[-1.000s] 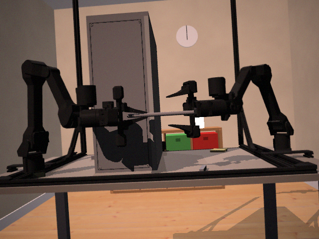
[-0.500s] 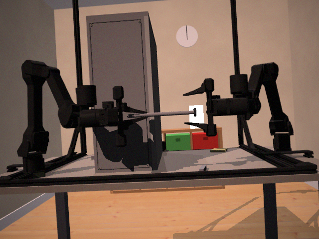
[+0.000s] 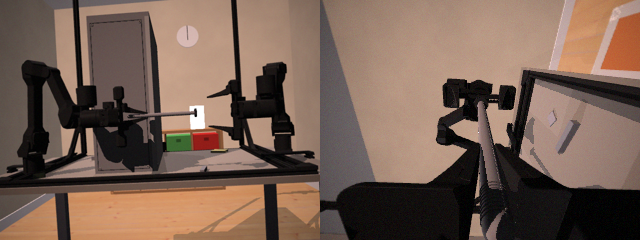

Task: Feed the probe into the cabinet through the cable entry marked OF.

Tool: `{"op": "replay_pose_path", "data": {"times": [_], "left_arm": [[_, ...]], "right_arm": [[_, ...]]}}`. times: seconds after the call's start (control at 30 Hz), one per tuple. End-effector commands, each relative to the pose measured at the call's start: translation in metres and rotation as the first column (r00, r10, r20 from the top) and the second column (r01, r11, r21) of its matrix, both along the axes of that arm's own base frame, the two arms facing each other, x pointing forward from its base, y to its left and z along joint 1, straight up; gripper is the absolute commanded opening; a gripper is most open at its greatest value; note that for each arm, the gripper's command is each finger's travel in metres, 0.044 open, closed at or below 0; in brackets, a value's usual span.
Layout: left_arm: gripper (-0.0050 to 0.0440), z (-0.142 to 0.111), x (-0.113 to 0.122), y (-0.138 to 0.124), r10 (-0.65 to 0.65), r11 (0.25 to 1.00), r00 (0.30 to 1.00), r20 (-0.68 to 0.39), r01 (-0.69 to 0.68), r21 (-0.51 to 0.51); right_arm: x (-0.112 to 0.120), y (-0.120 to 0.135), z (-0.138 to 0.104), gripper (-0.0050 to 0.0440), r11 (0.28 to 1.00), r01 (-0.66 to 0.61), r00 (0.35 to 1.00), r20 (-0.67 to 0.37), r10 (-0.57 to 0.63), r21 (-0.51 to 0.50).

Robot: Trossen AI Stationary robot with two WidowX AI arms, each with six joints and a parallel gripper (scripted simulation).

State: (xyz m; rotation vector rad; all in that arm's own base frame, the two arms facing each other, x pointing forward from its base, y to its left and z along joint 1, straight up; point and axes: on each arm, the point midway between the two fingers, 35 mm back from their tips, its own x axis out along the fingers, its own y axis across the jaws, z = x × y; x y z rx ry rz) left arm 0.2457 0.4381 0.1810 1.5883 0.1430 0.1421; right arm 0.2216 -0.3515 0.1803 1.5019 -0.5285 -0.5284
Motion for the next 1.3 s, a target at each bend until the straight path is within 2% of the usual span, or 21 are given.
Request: {"op": "replay_pose_path", "data": {"times": [0.0,0.27,0.5,1.27], "left_arm": [[0.0440,-0.004,-0.014,0.002,0.004,1.000,1.000,0.000,-0.004,-0.017],[0.0440,-0.002,-0.027,0.005,0.021,1.000,1.000,0.002,-0.021,-0.021],[0.0440,-0.001,-0.029,0.006,0.024,0.999,1.000,0.003,-0.024,-0.022],[0.0440,-0.001,-0.004,0.011,0.034,0.999,0.999,0.003,-0.034,-0.022]], "right_arm": [[0.000,-0.001,0.000,0.0000,1.000,0.005,1.000,0.001,-0.005,0.003],[0.000,-0.001,0.000,0.0000,1.000,0.005,1.000,0.001,-0.005,0.003],[0.000,-0.001,0.000,0.0000,1.000,0.005,1.000,0.001,-0.005,0.003],[0.000,-0.001,0.000,0.0000,1.000,0.005,1.000,0.001,-0.005,0.003]]}}
